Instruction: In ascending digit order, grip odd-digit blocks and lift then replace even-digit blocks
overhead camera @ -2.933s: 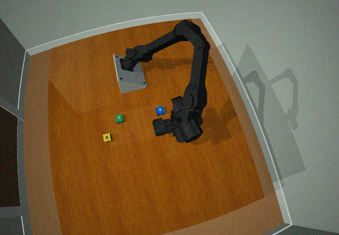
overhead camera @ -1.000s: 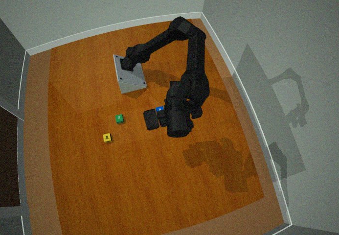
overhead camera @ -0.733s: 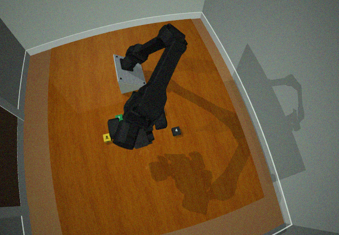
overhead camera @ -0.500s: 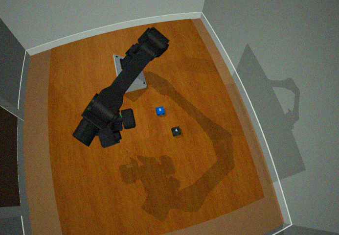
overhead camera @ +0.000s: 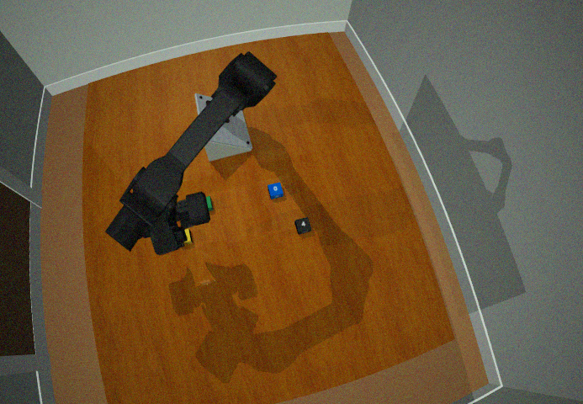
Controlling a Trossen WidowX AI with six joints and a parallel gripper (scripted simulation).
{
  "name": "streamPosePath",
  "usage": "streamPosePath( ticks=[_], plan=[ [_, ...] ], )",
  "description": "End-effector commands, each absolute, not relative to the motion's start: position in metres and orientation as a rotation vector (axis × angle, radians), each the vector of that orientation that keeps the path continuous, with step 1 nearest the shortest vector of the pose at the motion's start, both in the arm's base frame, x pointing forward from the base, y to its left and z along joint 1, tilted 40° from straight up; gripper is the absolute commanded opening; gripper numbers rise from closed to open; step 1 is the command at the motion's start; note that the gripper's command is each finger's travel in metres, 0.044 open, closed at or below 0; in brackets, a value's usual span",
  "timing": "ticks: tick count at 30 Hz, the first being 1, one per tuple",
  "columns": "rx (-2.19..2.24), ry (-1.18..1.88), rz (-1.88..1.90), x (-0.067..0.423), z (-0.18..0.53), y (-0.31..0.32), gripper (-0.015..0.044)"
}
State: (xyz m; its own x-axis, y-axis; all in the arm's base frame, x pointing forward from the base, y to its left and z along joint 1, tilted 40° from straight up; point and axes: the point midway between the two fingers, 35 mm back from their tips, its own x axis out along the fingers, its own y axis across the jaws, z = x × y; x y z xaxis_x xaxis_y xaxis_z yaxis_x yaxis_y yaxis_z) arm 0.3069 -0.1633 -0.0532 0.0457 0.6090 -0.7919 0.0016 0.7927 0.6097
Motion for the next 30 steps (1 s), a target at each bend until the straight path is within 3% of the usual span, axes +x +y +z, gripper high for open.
streamPosePath(
  ticks=[1,4,30],
  plan=[
    [0.548,1.485,0.516,0.301,-0.089,-0.129,0.0330],
    [0.548,1.485,0.516,0.301,-0.089,-0.129,0.0400],
    [0.549,1.484,0.517,0.302,-0.116,-0.107,0.0400]
  ],
)
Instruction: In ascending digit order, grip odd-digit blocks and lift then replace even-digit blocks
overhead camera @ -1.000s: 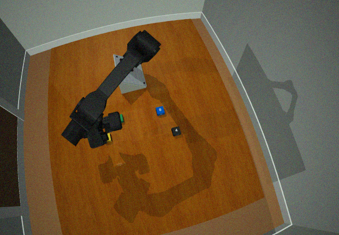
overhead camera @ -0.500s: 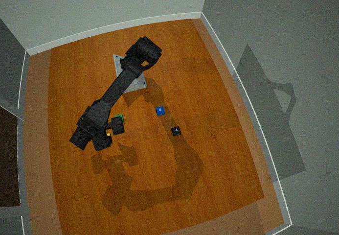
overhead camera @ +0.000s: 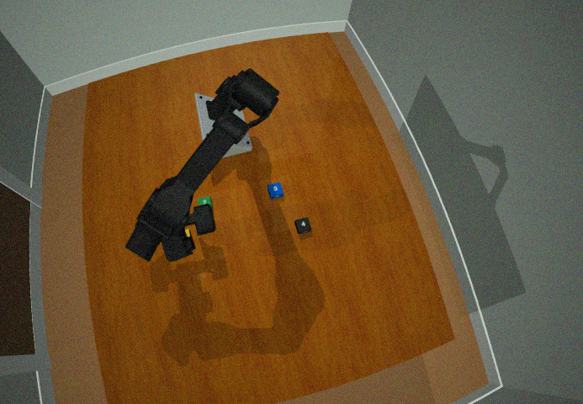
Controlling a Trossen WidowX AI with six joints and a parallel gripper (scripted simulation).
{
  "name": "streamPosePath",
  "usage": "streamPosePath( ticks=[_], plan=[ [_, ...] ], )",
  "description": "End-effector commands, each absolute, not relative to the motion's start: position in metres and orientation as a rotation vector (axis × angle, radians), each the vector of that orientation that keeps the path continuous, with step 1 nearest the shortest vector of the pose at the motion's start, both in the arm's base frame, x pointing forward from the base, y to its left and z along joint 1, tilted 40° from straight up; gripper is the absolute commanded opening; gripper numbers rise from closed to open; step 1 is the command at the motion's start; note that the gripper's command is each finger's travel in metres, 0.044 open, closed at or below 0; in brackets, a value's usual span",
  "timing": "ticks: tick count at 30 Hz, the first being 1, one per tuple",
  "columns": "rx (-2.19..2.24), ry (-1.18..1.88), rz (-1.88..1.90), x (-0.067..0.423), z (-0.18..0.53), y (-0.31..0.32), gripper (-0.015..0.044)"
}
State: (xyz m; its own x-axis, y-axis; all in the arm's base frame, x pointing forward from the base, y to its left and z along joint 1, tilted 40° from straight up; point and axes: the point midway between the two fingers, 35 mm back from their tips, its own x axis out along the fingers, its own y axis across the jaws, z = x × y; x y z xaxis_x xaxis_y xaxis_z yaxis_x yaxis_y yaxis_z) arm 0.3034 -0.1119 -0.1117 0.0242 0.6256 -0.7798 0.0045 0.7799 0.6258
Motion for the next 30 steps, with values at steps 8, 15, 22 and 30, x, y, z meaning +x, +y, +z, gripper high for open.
streamPosePath(
  ticks=[8,15,22,30],
  plan=[
    [0.549,1.484,0.517,0.3019,-0.1170,-0.1060,0.0243],
    [0.549,1.484,0.517,0.3019,-0.1170,-0.1060,0.0120],
    [0.549,1.484,0.517,0.3019,-0.1170,-0.1060,0.0120],
    [0.549,1.484,0.517,0.3019,-0.1161,-0.1068,0.0120]
  ],
)
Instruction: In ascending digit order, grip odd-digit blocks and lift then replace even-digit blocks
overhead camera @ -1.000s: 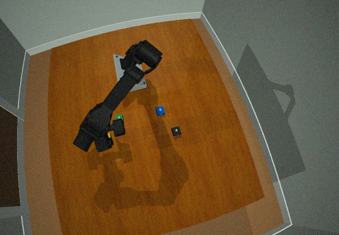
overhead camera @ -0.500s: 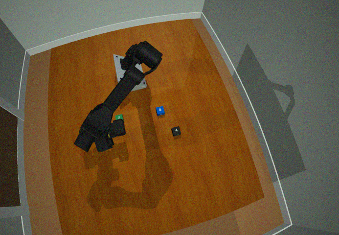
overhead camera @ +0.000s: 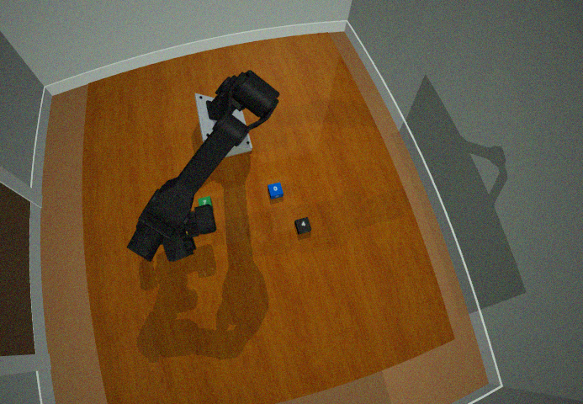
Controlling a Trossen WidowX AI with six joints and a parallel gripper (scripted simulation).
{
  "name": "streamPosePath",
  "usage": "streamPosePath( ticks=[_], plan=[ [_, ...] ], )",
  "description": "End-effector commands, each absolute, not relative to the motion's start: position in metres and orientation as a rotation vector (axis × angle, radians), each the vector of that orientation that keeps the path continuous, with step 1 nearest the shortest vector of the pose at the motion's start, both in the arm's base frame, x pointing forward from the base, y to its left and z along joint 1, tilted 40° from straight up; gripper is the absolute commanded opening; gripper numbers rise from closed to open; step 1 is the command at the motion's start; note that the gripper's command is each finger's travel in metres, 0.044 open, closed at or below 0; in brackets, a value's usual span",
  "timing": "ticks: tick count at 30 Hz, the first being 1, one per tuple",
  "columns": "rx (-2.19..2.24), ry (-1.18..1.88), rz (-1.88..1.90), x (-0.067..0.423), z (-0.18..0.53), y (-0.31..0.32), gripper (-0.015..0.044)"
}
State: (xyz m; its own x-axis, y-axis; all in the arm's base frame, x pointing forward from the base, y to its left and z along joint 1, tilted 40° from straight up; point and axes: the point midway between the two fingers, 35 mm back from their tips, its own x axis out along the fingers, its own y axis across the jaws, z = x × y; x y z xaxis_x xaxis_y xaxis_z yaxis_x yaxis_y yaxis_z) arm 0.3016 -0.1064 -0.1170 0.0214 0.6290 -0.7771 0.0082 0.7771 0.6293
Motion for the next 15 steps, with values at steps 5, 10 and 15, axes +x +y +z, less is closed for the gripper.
streamPosePath(
  ticks=[5,10,15],
  plan=[
    [0.549,1.484,0.517,0.3018,-0.1090,-0.1127,0.0120],
    [0.549,1.484,0.517,0.3016,-0.1054,-0.1157,0.0120],
    [0.549,1.484,0.517,0.3016,-0.1054,-0.1157,0.0120]
  ],
)
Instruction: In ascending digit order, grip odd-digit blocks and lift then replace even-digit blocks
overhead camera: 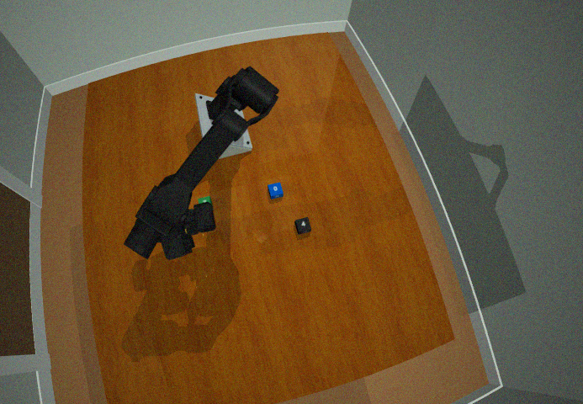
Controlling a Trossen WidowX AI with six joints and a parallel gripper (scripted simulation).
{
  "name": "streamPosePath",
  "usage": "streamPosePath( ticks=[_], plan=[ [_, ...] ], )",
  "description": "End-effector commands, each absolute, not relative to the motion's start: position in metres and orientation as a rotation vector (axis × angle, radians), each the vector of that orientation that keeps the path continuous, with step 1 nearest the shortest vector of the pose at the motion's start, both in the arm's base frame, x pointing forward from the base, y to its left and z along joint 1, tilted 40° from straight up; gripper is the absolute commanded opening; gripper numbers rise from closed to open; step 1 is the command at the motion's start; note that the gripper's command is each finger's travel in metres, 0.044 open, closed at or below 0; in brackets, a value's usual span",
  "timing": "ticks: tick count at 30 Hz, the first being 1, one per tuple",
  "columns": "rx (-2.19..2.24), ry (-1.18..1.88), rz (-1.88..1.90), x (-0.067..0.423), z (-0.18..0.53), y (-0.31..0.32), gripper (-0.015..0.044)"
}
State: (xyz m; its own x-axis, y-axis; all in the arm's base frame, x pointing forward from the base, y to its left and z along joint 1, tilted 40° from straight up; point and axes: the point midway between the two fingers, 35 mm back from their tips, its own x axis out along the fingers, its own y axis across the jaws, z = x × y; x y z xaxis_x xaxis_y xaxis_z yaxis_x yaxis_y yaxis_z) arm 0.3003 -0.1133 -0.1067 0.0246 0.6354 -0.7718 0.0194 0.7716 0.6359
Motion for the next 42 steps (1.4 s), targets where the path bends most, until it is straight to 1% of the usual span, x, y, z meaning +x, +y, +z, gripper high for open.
streamPosePath(
  ticks=[1,27,37,38,42],
  plan=[
    [0.549,1.484,0.517,0.302,-0.105,-0.116,0.0120],
    [0.549,1.484,0.517,0.302,-0.117,-0.106,0.0120],
    [0.549,1.484,0.517,0.302,-0.117,-0.106,0.0383],
    [0.549,1.484,0.517,0.302,-0.117,-0.106,0.0400],
    [0.549,1.484,0.517,0.302,-0.115,-0.108,0.0400]
  ],
)
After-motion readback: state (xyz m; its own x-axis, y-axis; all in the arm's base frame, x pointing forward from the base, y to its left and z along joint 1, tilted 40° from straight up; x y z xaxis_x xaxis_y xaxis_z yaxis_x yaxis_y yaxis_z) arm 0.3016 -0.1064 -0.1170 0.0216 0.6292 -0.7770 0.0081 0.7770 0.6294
